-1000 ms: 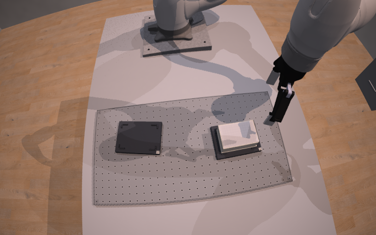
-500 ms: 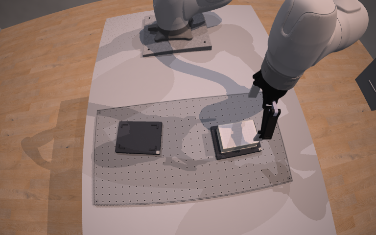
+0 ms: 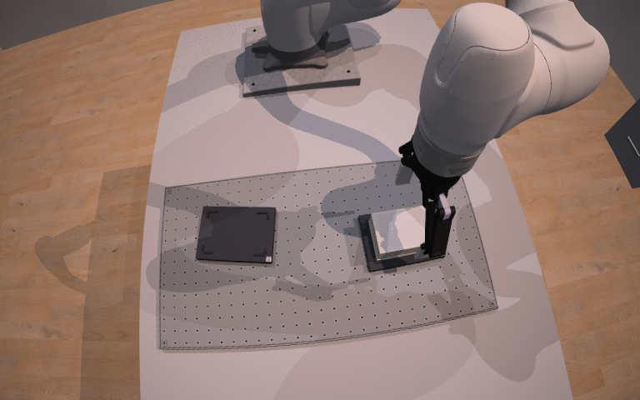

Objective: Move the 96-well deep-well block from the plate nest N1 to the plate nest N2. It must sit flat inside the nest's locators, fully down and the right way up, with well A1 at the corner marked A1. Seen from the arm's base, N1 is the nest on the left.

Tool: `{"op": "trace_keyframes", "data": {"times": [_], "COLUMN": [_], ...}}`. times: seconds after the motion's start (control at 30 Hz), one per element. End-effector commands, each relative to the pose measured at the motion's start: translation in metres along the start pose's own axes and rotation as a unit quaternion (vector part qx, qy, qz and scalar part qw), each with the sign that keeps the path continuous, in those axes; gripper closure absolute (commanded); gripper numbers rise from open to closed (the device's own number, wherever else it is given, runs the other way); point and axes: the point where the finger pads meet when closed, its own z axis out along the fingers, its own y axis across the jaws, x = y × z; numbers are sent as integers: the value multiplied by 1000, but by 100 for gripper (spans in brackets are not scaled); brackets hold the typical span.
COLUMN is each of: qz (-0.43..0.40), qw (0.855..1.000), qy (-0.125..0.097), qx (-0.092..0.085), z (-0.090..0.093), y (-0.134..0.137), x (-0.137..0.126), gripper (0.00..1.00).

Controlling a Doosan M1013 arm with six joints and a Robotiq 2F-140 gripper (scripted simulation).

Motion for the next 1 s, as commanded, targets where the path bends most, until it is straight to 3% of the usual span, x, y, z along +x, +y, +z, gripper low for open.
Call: {"op": "trace_keyframes", "data": {"times": [0.0, 0.33, 0.97], "qz": [0, 0, 0], "qw": [1000, 1000, 1000], "qy": [0, 0, 0], "qx": [0, 0, 0], "z": [0, 3, 32], "y": [0, 0, 0], "x": [0, 0, 0], "gripper": [0, 0, 0]}}
